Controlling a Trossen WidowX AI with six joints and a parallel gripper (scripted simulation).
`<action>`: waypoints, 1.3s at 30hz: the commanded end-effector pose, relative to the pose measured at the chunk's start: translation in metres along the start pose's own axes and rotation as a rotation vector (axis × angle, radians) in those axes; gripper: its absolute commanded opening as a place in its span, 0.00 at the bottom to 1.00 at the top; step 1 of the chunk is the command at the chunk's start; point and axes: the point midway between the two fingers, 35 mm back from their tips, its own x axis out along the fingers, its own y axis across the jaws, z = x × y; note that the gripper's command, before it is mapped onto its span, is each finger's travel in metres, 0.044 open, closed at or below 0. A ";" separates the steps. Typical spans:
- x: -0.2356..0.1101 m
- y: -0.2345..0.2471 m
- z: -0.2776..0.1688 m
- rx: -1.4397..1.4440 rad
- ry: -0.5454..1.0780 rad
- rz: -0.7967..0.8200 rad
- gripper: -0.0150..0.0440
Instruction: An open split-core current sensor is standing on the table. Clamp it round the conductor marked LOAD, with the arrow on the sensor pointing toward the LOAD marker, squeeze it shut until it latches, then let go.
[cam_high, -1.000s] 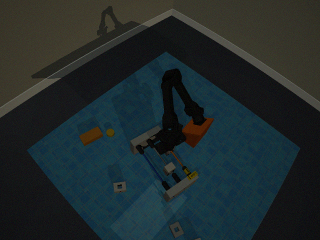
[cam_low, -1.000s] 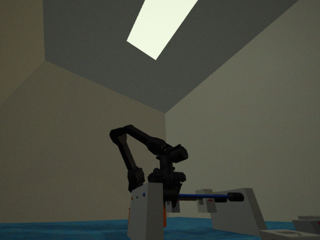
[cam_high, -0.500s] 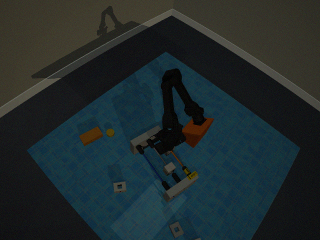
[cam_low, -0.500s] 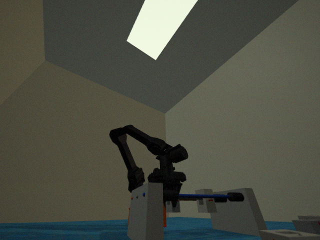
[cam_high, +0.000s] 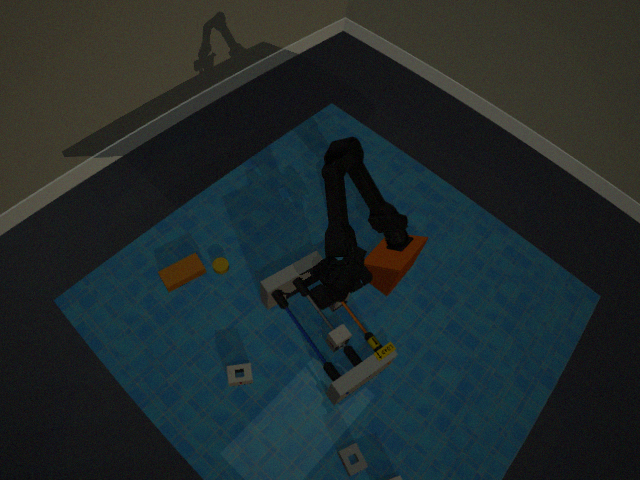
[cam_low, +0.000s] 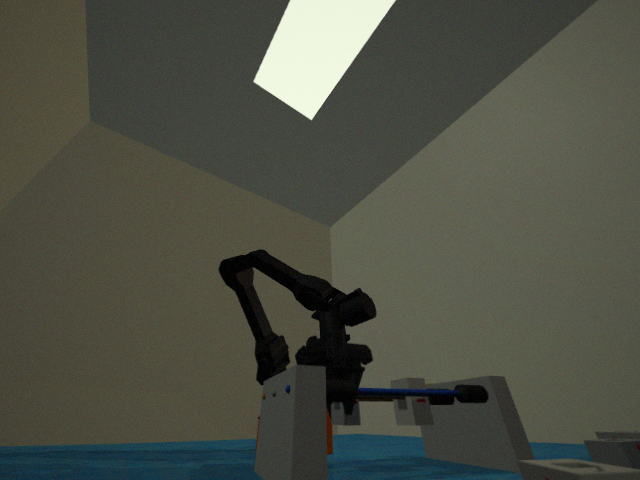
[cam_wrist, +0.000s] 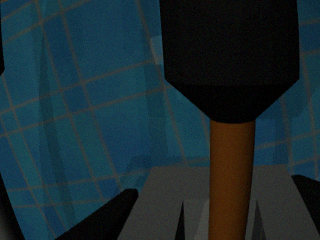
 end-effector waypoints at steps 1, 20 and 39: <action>0.000 0.000 0.000 0.001 0.000 -0.001 0.72; 0.000 0.000 0.000 0.000 0.000 0.000 0.71; 0.000 0.000 0.000 0.000 0.000 0.000 0.50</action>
